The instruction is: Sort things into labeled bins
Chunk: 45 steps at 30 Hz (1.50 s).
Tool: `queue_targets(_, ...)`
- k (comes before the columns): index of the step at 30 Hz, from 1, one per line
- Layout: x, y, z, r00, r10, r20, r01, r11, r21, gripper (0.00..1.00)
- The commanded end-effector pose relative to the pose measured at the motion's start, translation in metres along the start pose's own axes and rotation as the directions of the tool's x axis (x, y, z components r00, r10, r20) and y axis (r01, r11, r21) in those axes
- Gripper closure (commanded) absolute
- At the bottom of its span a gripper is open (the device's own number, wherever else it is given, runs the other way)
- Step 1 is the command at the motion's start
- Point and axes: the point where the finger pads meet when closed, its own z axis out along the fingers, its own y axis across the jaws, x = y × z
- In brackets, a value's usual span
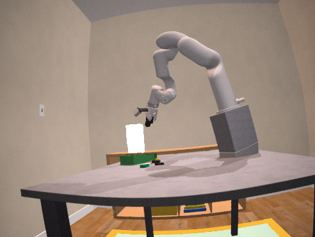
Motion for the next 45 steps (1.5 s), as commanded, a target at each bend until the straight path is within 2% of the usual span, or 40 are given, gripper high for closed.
queue_targets(1, 0.013, -0.005, -0.008, 1.000, 0.021, 0.002, -0.021, 1.000, 0.011, 0.93)
queue_targets(4, 0.031, -0.019, -0.019, 0.993, 0.120, 0.003, -0.120, 0.989, 0.082, 0.93)
queue_targets(7, 0.046, -0.029, -0.027, 0.993, 0.121, 0.003, -0.120, 0.989, 0.082, 0.93)
queue_targets(10, 0.046, -0.029, -0.027, 0.993, 0.121, 0.003, -0.120, 0.989, 0.082, 0.93)
queue_targets(11, 0.051, -0.034, -0.031, 0.987, 0.158, 0.007, -0.158, 0.981, 0.114, 0.93)
queue_targets(13, 0.051, -0.034, -0.031, 0.987, 0.158, 0.007, -0.158, 0.981, 0.114, 0.93)
queue_targets(15, 0.062, -0.044, -0.039, 0.978, 0.209, 0.014, -0.209, 0.965, 0.158, 0.93)
queue_targets(18, 0.076, -0.058, -0.050, 0.978, 0.209, 0.014, -0.209, 0.965, 0.158, 0.93)
queue_targets(21, 0.076, -0.058, -0.050, 0.978, 0.209, 0.014, -0.209, 0.965, 0.158, 0.93)
queue_targets(23, 0.086, -0.069, -0.059, 0.961, 0.275, 0.035, -0.275, 0.934, 0.226, 0.93)
queue_targets(24, 0.090, -0.074, -0.063, 0.958, 0.285, 0.039, -0.286, 0.929, 0.236, 0.93)
queue_targets(27, 0.104, -0.090, -0.076, 0.958, 0.285, 0.038, -0.286, 0.929, 0.237, 0.93)
queue_targets(31, 0.104, -0.090, -0.076, 0.958, 0.285, 0.038, -0.286, 0.929, 0.237, 0.93)
queue_targets(33, 0.112, -0.102, -0.085, 0.938, 0.339, 0.071, -0.344, 0.888, 0.305, 0.93)
queue_targets(37, 0.128, -0.124, -0.104, 0.935, 0.346, 0.075, -0.351, 0.882, 0.314, 0.93)
queue_targets(41, 0.128, -0.125, -0.105, 0.935, 0.346, 0.075, -0.351, 0.882, 0.314, 0.93)
queue_targets(43, 0.135, -0.137, -0.115, 0.914, 0.387, 0.119, -0.402, 0.833, 0.379, 0.93)
queue_targets(45, 0.141, -0.149, -0.125, 0.912, 0.391, 0.123, -0.406, 0.829, 0.385, 0.93)
